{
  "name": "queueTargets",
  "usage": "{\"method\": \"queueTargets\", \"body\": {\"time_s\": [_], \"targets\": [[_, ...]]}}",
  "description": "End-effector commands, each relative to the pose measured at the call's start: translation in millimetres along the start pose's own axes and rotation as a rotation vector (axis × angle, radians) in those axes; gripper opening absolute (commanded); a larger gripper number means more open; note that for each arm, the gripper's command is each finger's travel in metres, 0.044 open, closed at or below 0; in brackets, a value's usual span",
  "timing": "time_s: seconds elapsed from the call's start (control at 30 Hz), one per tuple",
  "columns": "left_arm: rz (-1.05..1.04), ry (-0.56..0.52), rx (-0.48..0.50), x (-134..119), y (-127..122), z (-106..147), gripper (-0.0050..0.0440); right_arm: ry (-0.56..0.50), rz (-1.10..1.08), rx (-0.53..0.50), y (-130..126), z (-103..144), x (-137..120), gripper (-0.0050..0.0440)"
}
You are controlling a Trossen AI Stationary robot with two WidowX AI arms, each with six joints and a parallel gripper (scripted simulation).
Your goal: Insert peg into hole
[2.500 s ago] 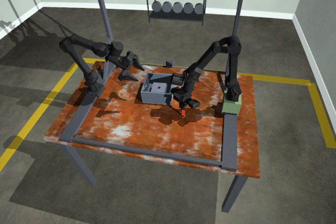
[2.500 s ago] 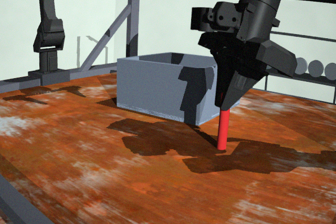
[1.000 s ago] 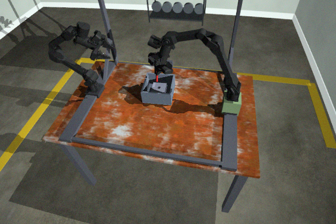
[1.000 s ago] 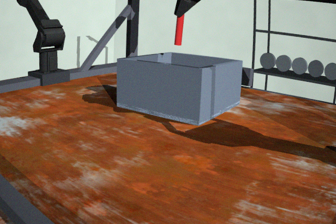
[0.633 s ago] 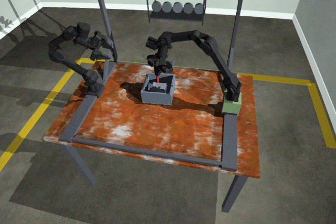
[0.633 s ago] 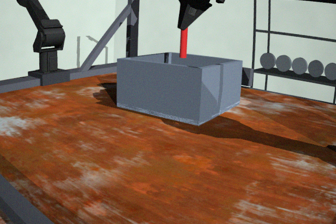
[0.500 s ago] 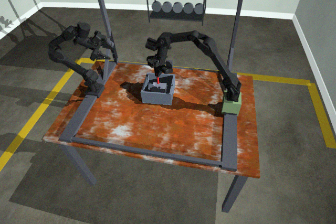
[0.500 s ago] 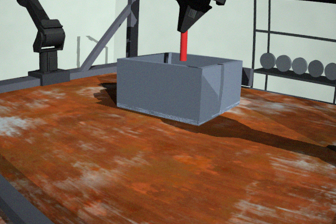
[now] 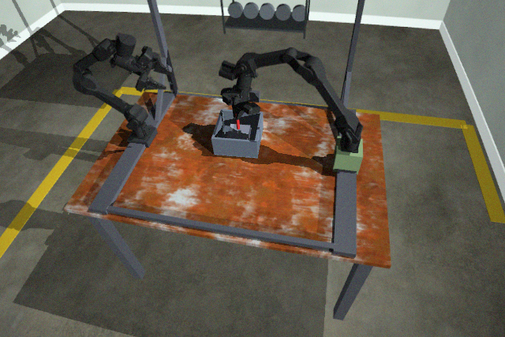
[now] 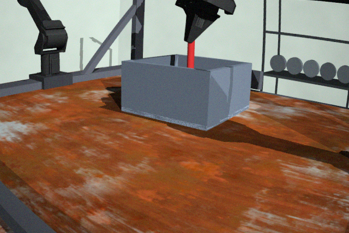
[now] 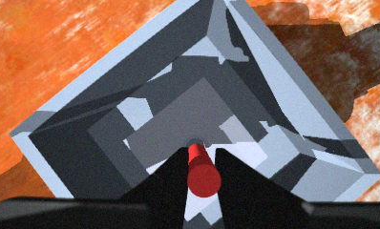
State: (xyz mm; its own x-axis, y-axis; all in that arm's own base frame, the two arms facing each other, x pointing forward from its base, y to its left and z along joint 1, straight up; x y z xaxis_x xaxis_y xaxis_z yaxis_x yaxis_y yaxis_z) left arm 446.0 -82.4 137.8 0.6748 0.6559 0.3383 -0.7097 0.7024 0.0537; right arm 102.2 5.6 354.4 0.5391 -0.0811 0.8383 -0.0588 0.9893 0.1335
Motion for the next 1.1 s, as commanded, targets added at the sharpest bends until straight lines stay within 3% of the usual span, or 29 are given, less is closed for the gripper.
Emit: {"method": "queueTargets", "body": {"time_s": [0.0, 0.27, 0.3, 1.07], "targets": [[0.004, -0.006, -0.001, -0.1, 0.4, -1.3, 0.0027, -0.007, 0.003, 0.001, 0.5, 1.9, 1.7, 0.044], [0.014, -0.023, -0.026, 3.4, 2.9, 11.7, 0.0027, -0.007, 0.003, 0.001, 0.5, 1.9, 1.7, 0.044], [0.008, -0.013, -0.012, 1.9, -0.5, 2.4, 0.0027, -0.007, 0.003, 0.001, 0.5, 1.9, 1.7, 0.044], [0.005, -0.012, -0.003, -7.9, -2.4, -27.2, 0.0027, -0.007, 0.003, 0.001, 0.5, 1.9, 1.7, 0.044]]}}
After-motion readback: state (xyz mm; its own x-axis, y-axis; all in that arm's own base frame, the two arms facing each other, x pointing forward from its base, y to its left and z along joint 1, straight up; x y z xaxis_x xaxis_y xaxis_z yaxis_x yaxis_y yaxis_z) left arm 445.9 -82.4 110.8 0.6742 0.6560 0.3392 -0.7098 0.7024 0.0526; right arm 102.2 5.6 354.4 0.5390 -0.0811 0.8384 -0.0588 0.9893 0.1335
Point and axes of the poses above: on each arm, the point midway between the two fingers, 35 mm back from their tips, its own z axis back along the fingers, its own y axis across the jaws, x = y × z, the point moved 8 cm from there along z, back along the fingers, and after that the axes turned 9 degrees about -z, right-handed, at the moved point
